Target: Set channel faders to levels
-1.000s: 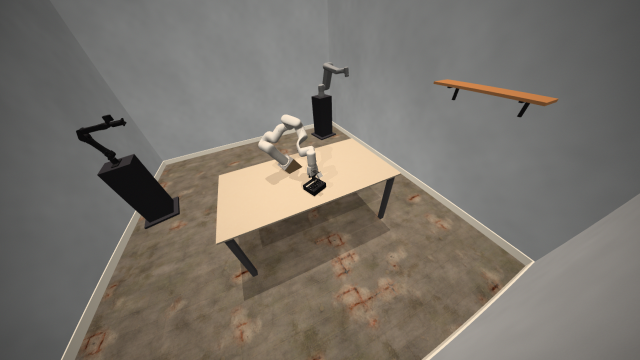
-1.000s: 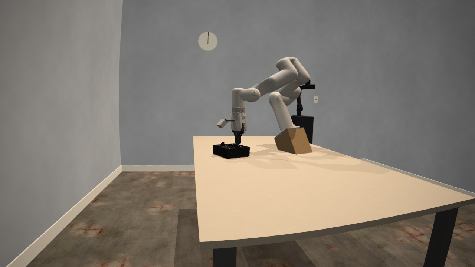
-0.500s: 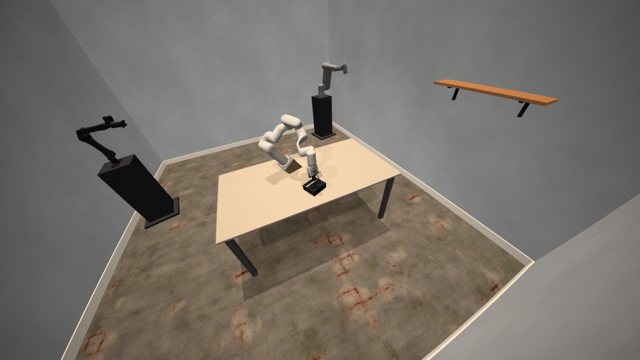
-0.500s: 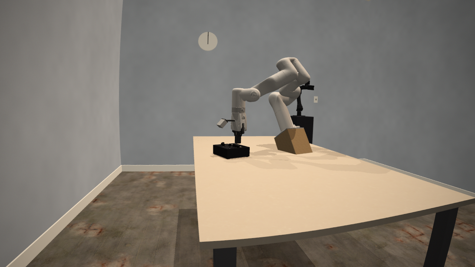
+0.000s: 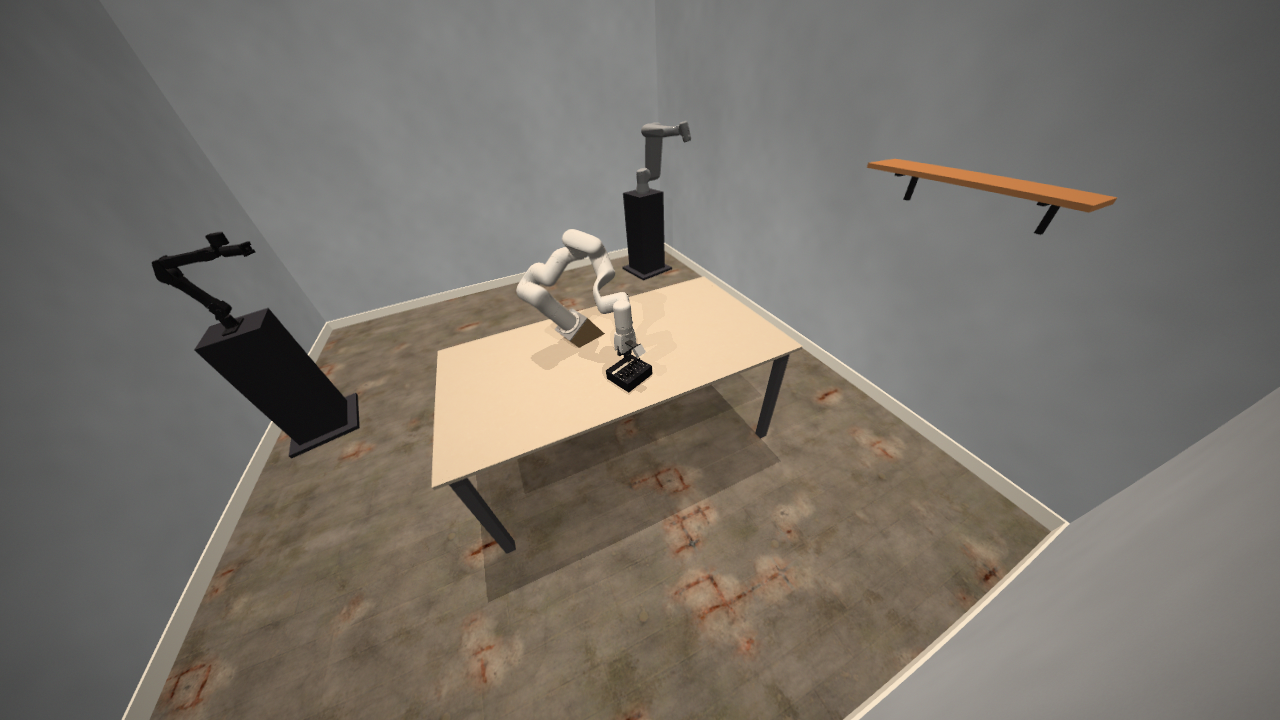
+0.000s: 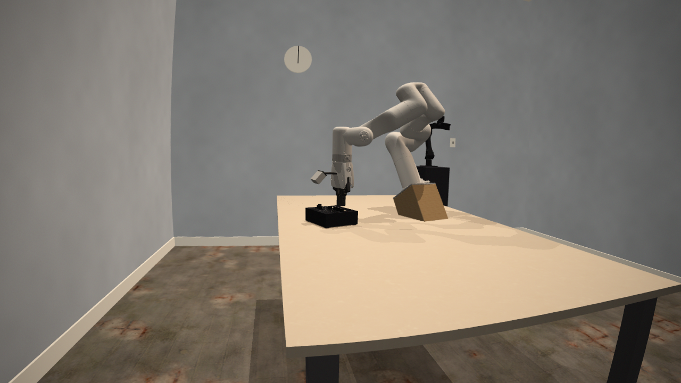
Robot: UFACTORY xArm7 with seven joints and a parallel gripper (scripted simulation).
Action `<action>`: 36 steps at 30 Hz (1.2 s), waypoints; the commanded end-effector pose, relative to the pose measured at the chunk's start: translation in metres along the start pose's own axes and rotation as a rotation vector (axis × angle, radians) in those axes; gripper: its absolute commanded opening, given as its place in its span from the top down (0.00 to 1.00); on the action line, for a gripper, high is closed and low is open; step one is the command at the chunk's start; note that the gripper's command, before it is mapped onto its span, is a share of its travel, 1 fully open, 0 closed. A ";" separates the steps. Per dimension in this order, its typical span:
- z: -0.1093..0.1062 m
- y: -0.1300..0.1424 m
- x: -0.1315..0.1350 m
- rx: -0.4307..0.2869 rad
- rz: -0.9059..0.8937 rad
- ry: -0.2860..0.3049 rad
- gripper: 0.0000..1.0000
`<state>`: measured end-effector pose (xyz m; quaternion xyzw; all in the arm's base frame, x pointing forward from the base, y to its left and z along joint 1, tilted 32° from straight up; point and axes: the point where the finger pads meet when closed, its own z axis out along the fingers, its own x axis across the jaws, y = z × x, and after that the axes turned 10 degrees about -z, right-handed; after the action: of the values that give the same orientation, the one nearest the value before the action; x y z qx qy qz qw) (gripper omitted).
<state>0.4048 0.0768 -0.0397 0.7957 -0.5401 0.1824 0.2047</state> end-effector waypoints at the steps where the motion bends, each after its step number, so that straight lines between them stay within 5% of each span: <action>1: 0.000 -0.001 0.000 0.004 0.000 -0.001 1.00; 36: 0.009 -0.001 0.000 0.004 0.000 -0.001 1.00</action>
<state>0.4056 0.0712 -0.0488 0.7957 -0.5401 0.1823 0.2047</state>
